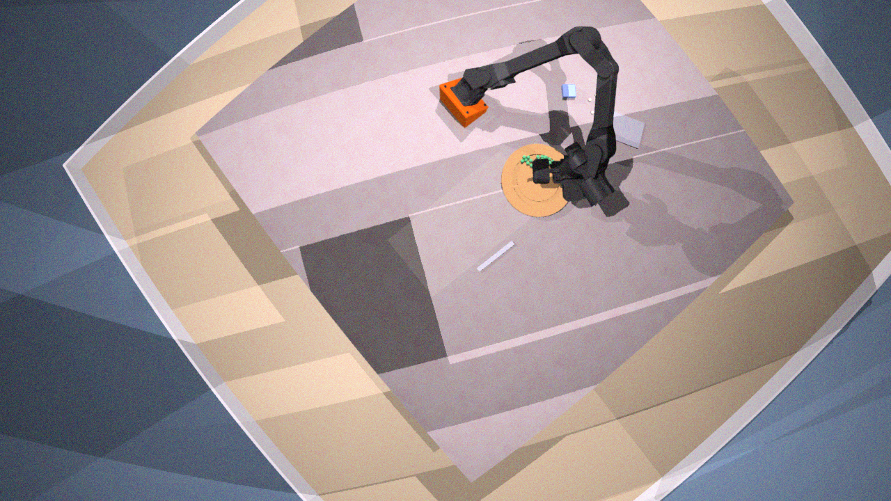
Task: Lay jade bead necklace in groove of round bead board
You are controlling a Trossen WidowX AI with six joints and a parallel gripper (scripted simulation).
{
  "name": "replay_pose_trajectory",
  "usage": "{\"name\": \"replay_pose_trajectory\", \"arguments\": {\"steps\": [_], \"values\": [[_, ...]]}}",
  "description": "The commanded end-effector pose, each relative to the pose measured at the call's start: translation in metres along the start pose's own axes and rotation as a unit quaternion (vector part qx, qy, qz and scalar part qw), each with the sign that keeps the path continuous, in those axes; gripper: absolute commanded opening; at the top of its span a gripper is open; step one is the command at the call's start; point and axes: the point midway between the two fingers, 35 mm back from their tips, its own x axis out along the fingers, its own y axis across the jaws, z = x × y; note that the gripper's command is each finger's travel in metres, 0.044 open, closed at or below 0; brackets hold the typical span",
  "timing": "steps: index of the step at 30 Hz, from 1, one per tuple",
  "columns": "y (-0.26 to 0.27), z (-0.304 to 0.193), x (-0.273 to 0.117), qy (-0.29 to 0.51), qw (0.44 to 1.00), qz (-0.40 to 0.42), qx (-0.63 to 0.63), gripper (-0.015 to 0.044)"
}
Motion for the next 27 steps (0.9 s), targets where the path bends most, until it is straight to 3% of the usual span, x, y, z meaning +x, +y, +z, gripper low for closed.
{"name": "replay_pose_trajectory", "arguments": {"steps": [1, 5, 22, 27], "values": [[-0.0002, -0.0031, 0.0027, 0.006, 1.0, 0.0, 0.004, 0.0], [-0.0002, -0.0031, 0.0027, 0.006, 1.0, 0.0, 0.004, 0.0], [-0.0011, -0.0017, -0.0016, 0.004, 1.0, -0.002, 0.005, 0.044], [-0.0012, -0.0016, -0.007, 0.006, 1.0, 0.0, 0.004, 0.044]]}}
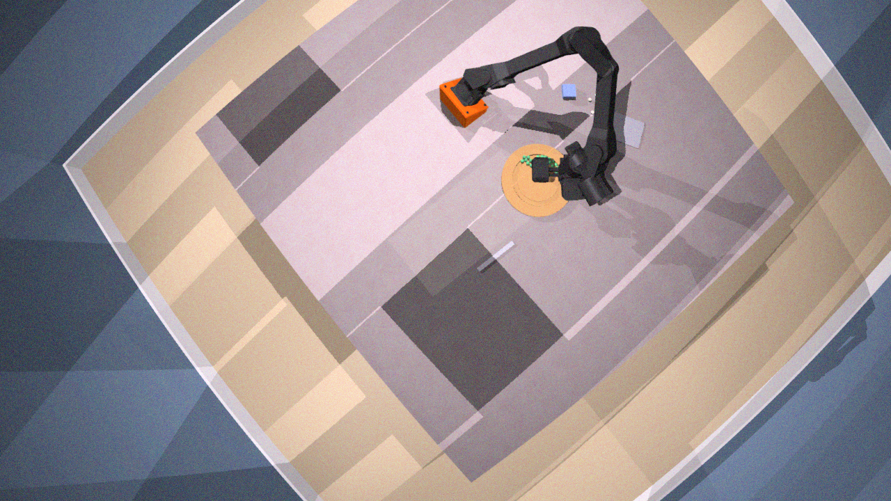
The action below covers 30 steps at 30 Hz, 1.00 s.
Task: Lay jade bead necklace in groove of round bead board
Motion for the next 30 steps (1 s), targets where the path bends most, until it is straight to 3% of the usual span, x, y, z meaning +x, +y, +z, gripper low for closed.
{"name": "replay_pose_trajectory", "arguments": {"steps": [1, 16, 17, 23, 30], "values": [[0.001, 0.001, -0.003, 0.0, 1.0, 0.003, -0.003, 0.044], [0.001, 0.001, -0.003, 0.0, 1.0, 0.003, -0.003, 0.044], [0.001, 0.001, -0.003, 0.0, 1.0, 0.003, -0.01, 0.0414], [-0.019, -0.006, -0.012, -0.003, 0.972, 0.0, -0.234, 0.0256], [-0.044, -0.017, -0.022, -0.002, 0.862, -0.002, -0.507, 0.025]]}}
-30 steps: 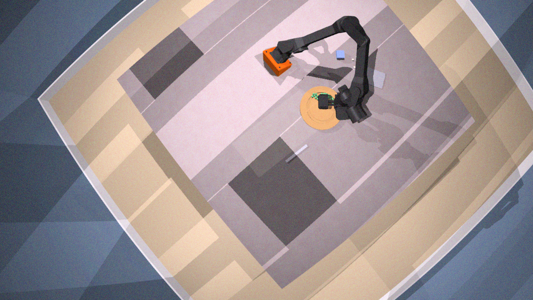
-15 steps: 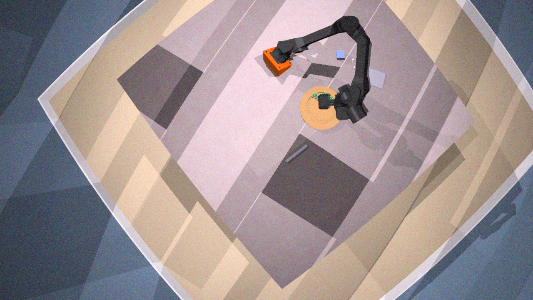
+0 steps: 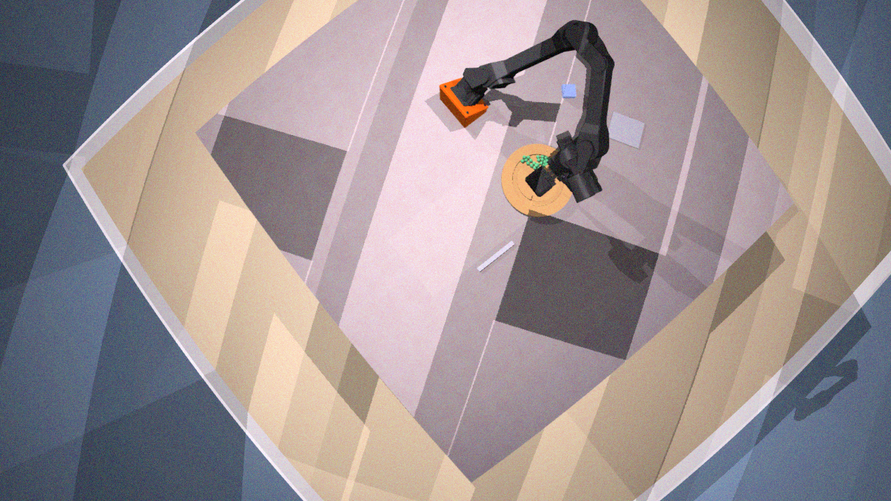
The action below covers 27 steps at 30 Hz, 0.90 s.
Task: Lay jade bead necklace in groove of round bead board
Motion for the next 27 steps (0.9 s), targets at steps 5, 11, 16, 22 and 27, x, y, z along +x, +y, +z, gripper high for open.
{"name": "replay_pose_trajectory", "arguments": {"steps": [5, 11, 16, 22, 27], "values": [[-0.019, -0.037, -0.014, 0.003, 0.916, -0.001, -0.401, 0.025], [-0.023, -0.049, -0.018, 0.003, 0.849, 0.002, -0.529, 0.025], [-0.023, -0.049, -0.018, 0.003, 0.849, 0.002, -0.529, 0.025], [-0.023, -0.049, -0.018, 0.003, 0.849, 0.002, -0.529, 0.025], [-0.023, -0.049, -0.011, 0.002, 0.849, 0.002, -0.529, 0.025]]}}
